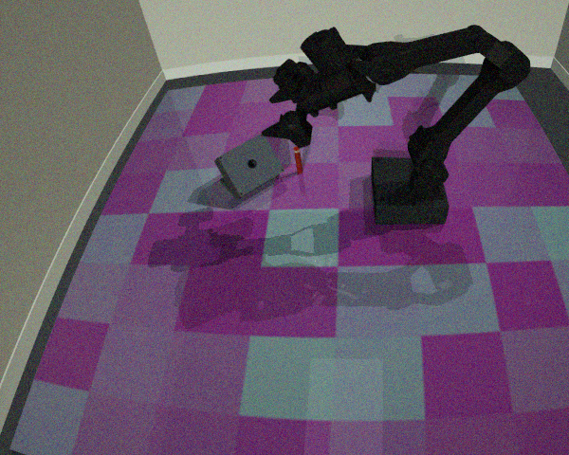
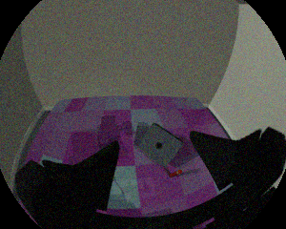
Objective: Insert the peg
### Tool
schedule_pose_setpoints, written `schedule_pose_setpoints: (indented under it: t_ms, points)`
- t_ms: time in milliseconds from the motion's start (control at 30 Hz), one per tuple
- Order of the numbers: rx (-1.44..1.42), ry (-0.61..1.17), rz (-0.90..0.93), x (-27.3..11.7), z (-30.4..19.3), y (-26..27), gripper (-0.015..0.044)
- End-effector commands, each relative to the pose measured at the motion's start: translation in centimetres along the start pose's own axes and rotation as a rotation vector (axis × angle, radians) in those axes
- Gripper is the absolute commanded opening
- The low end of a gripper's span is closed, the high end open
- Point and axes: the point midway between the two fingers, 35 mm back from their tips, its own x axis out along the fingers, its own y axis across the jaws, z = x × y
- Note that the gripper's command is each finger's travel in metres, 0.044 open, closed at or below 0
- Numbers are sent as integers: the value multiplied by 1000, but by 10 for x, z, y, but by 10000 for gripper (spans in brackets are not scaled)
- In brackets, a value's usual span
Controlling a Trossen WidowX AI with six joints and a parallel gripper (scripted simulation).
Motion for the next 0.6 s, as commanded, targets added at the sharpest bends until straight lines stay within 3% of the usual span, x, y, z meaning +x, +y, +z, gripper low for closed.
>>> schedule_pose_setpoints:
  t_ms: [0, 567]
  points:
    - [-29, 69, -1, 9, -6, -4, 440]
    - [-96, 345, 4, 39, -35, -28, 440]
